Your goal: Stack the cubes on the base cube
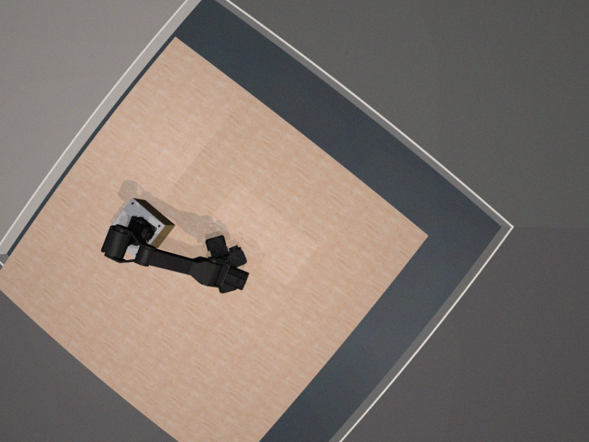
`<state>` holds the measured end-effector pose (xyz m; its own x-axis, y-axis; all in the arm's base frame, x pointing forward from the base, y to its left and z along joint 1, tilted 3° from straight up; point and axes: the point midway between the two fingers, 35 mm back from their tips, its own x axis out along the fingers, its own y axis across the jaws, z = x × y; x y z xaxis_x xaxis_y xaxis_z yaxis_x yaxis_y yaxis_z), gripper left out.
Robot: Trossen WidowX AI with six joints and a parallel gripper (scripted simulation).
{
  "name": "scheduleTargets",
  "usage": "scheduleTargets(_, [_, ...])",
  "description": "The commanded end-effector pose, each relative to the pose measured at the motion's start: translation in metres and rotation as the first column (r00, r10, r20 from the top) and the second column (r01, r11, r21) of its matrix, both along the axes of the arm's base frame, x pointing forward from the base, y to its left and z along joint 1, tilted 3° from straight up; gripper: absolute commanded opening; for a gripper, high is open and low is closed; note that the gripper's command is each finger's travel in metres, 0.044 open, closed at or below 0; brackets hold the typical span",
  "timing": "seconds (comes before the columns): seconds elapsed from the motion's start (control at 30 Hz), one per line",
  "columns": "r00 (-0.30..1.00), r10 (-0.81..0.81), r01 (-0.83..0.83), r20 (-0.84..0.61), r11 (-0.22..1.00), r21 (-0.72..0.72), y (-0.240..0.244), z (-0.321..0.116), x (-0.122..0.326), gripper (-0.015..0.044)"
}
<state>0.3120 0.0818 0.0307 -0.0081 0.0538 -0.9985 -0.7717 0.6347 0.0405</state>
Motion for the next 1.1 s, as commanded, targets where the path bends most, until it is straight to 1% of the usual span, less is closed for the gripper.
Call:
scheduleTargets(0.0, [1.000,0.003,-0.003,0.007,1.000,0.001,0.000,0.008,0.002,0.0205])
scheduleTargets(0.4, [1.000,0.003,-0.003,0.007,1.000,0.001,-0.001,0.022,0.002,0.0205])
scheduleTargets(0.53, [1.000,0.000,0.000,0.002,1.000,0.001,0.001,0.021,0.000,0.0310])
scheduleTargets(0.63, [1.000,0.000,0.000,0.001,1.000,0.003,0.033,0.024,-0.013,0.0389])
scheduleTargets(0.67, [1.000,0.000,0.000,0.000,1.000,0.004,0.047,0.025,-0.019,0.0400])
scheduleTargets(0.77, [1.000,0.000,0.000,-0.002,1.000,0.008,0.085,0.028,-0.042,0.0400])
scheduleTargets(0.83, [1.000,0.000,0.000,-0.003,1.000,0.010,0.100,0.030,-0.053,0.0400])
scheduleTargets(1.07, [1.000,0.000,0.000,-0.003,1.000,0.010,0.102,0.030,-0.055,0.0400])
